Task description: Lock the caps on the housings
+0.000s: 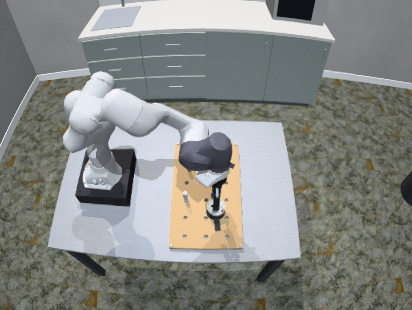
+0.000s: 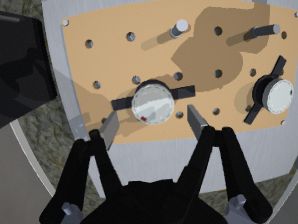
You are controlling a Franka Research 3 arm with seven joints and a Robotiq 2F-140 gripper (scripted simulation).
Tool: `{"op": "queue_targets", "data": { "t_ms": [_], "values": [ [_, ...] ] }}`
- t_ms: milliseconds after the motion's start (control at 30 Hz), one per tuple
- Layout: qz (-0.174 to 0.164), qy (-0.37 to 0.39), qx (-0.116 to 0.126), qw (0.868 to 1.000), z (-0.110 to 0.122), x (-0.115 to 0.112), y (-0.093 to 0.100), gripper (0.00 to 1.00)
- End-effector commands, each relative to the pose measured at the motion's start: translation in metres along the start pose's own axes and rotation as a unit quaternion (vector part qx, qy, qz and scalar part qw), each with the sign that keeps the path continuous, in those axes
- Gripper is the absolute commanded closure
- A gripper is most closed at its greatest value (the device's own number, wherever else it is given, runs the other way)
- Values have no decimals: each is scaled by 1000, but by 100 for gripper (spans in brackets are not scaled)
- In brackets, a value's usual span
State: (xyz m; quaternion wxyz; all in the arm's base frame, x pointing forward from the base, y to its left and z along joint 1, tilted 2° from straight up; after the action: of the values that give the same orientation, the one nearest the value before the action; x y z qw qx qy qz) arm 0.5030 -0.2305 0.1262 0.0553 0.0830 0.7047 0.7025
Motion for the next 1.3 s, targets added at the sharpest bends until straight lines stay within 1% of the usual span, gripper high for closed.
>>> {"op": "queue_targets", "data": {
  "t_ms": [0, 400, 800, 1267],
  "values": [
    [-3, -3, -1, 1000, 1, -2, 1, 22],
    [-3, -3, -1, 1000, 1, -2, 0, 22],
    [-3, -4, 0, 1000, 1, -2, -5, 22],
    [-3, -4, 0, 1000, 1, -3, -19, 22]
  ]
}}
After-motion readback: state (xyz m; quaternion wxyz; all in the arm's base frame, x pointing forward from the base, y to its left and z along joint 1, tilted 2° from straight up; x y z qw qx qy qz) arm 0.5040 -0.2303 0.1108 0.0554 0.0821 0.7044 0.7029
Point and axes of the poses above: the point where the finger pads meet when closed, its own y axis back along the fingers, its own z axis across the jaws, x = y × z, the point moved 7 cm from there along y, back along the fingers, and after that the axes turned 3 degrees about -y, right-handed, at the moved point
